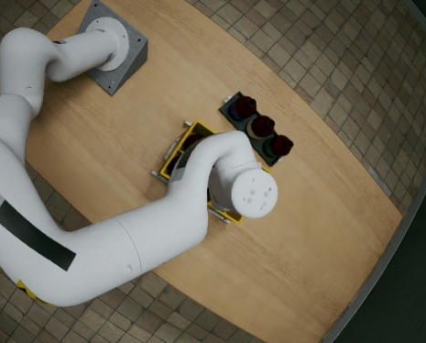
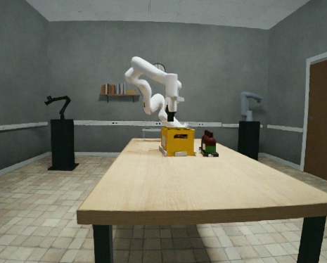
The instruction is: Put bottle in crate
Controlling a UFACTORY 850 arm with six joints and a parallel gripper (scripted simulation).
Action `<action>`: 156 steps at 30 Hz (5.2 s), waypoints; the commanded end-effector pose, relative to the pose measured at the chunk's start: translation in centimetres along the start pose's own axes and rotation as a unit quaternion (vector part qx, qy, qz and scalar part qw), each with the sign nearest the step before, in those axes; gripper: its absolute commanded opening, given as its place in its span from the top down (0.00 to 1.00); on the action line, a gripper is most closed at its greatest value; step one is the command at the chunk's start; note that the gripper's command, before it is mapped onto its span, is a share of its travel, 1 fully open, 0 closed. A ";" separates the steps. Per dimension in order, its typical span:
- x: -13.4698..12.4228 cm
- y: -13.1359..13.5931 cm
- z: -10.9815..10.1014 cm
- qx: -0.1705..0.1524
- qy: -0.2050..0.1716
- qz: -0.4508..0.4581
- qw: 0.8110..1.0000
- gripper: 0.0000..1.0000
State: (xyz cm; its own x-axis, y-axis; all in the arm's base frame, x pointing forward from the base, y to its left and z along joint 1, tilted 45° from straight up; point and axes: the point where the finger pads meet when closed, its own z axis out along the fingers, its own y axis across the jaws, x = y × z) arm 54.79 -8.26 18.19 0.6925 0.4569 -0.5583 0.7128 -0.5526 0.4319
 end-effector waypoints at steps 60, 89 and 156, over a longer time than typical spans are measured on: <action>23.0 -14.7 0.0 0.000 0.001 0.109 0.994 0.35; 23.0 -14.7 0.5 0.000 0.000 0.109 0.994 0.35; 23.0 -14.6 4.6 0.000 0.000 0.109 0.994 0.35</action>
State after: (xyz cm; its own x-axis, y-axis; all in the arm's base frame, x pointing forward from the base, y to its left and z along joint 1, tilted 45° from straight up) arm 59.69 7.05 -4.35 0.8296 0.3266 -0.4529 0.5471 -0.6377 0.5422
